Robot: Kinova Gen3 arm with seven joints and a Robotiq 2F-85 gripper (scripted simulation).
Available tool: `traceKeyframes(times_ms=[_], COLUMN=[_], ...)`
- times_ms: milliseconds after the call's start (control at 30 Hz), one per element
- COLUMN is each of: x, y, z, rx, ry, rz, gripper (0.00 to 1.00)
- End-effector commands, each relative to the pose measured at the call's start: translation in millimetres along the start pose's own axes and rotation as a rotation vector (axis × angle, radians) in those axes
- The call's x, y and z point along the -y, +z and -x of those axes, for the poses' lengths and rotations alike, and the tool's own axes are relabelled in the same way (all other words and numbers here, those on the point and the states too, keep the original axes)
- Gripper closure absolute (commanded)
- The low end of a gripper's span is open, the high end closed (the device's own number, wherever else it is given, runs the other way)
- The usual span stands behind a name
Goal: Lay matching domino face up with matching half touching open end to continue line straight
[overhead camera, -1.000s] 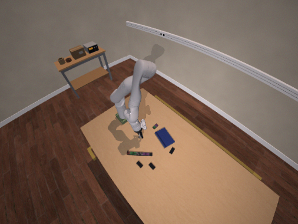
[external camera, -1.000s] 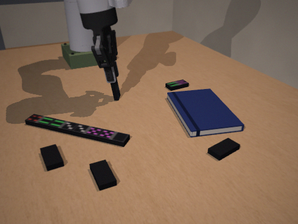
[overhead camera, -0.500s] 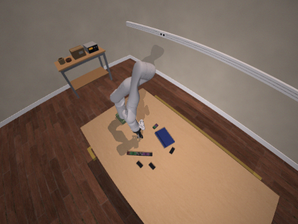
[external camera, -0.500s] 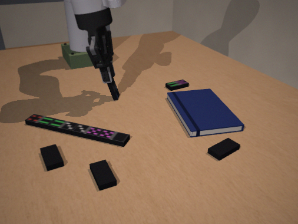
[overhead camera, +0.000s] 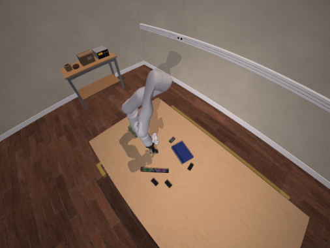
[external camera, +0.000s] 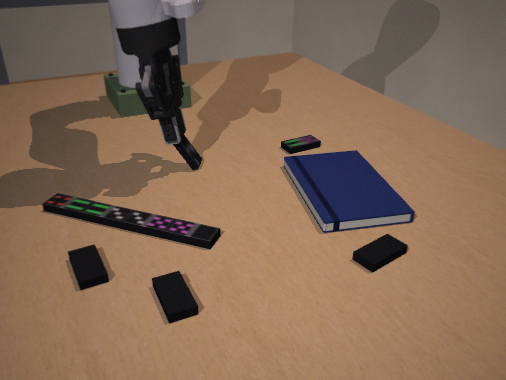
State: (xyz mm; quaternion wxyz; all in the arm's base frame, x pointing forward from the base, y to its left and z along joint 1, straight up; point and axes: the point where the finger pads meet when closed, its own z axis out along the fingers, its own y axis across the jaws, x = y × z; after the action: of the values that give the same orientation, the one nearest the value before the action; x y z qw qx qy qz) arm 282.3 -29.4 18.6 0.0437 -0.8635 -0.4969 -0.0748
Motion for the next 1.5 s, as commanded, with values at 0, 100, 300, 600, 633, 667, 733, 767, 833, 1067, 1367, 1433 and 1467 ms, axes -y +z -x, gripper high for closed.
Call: traceKeyframes(times_ms=[0, 100, 300, 600, 633, 667, 733, 767, 833, 1067, 1367, 1433, 1467], x=[0.1, 0.1, 0.1, 0.1, 0.1, 0.1, 0.1, 0.1, 0.1, 0.1, 0.1, 0.1, 0.1], y=[1.5, 2.7, 4.4, 8.7, 9.2, 9.7, 10.8, 10.8, 11.3, 15.1, 18.8, 19.8, 20.4], z=[3.2, 5.7, 9.0, 15.3, 16.0, 16.6, 17.8, 17.8, 18.4, 22.1, 25.1, 25.9, 26.3], rx=[0.0, 0.0, 0.0, 0.0, 0.0, 0.0, 0.0, 0.0, 0.0, 0.0, 0.0, 0.0, 0.0], ry=[-0.001, -0.001, -0.001, -0.001, -0.001, -0.001, -0.001, -0.001, -0.001, -0.001, -0.001, -0.001, -0.001], rz=[0.0, 0.0, 0.0, 0.0, 0.0, 0.0, 0.0, 0.0, 0.0, 0.0, 0.0, 0.0, 0.0], gripper=[0.65, 0.65, 0.65, 0.65, 0.65, 0.65, 0.65, 0.65, 0.65, 0.65, 0.65, 0.65, 0.65])
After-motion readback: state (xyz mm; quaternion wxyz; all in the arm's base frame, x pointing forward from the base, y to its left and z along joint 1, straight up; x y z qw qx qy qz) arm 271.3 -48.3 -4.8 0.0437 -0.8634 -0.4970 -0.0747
